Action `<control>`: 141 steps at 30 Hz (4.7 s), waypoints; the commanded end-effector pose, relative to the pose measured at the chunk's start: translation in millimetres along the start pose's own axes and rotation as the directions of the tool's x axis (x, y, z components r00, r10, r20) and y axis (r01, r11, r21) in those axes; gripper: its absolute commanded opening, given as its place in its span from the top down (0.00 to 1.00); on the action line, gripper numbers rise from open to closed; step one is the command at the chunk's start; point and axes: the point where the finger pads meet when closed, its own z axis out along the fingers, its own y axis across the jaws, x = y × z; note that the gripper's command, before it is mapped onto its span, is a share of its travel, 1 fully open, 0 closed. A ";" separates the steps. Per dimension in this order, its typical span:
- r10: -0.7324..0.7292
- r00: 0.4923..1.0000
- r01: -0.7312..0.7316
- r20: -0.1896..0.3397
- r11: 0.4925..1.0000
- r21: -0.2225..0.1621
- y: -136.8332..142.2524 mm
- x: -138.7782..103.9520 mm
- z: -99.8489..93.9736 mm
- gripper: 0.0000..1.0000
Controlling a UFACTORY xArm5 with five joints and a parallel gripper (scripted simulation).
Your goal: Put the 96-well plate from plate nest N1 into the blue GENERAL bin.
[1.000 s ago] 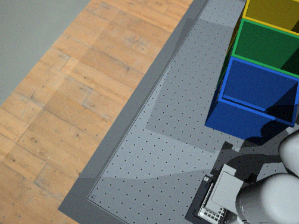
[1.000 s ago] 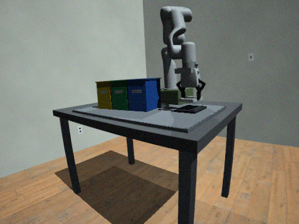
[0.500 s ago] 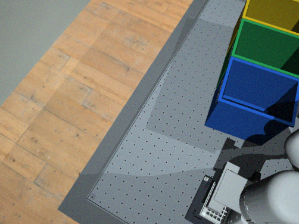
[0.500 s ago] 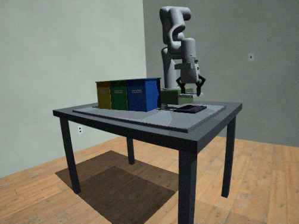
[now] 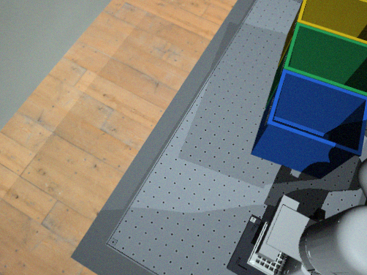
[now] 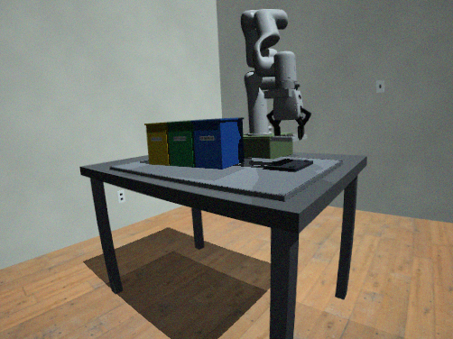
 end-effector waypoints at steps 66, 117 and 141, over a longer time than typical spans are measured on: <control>0.000 1.000 0.000 -0.002 1.000 0.003 -2.0 -0.5 -102.9 1.00; -0.148 0.989 0.148 -0.004 0.989 0.003 43.0 10.7 -134.9 1.00; -0.148 0.989 0.148 -0.008 0.989 0.004 114.4 28.9 -133.3 1.00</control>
